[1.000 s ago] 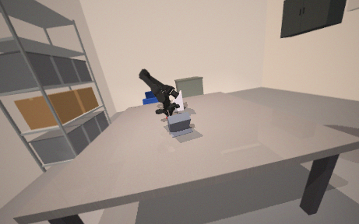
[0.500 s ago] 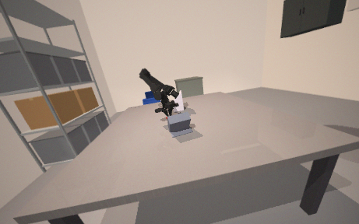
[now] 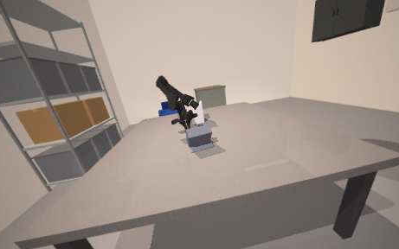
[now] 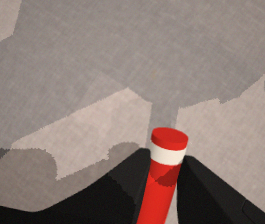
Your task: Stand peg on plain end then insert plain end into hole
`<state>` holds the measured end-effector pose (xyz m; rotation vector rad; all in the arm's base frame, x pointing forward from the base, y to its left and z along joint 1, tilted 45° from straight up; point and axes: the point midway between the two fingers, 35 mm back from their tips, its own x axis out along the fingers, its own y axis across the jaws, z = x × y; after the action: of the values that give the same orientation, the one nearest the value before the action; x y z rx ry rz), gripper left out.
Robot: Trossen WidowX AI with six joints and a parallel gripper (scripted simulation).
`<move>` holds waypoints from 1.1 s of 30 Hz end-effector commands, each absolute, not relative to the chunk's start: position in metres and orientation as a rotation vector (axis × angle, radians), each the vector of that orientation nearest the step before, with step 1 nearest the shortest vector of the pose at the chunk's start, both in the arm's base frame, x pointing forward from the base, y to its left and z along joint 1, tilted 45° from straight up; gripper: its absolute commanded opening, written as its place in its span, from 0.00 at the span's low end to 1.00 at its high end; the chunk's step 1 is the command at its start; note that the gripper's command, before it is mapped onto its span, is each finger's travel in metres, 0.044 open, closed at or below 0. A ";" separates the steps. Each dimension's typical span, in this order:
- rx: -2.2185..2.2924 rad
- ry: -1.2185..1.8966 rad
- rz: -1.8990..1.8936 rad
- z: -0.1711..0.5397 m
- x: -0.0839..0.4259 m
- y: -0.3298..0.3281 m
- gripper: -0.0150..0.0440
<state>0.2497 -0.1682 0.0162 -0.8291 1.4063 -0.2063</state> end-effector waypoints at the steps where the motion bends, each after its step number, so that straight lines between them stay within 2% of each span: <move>1: -0.832 1.373 -0.187 0.018 0.249 -0.167 0.34; 33: -0.827 1.113 -0.067 0.032 0.233 -0.162 0.34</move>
<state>0.2339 -0.1630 0.0306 -0.8232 1.1397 -0.0806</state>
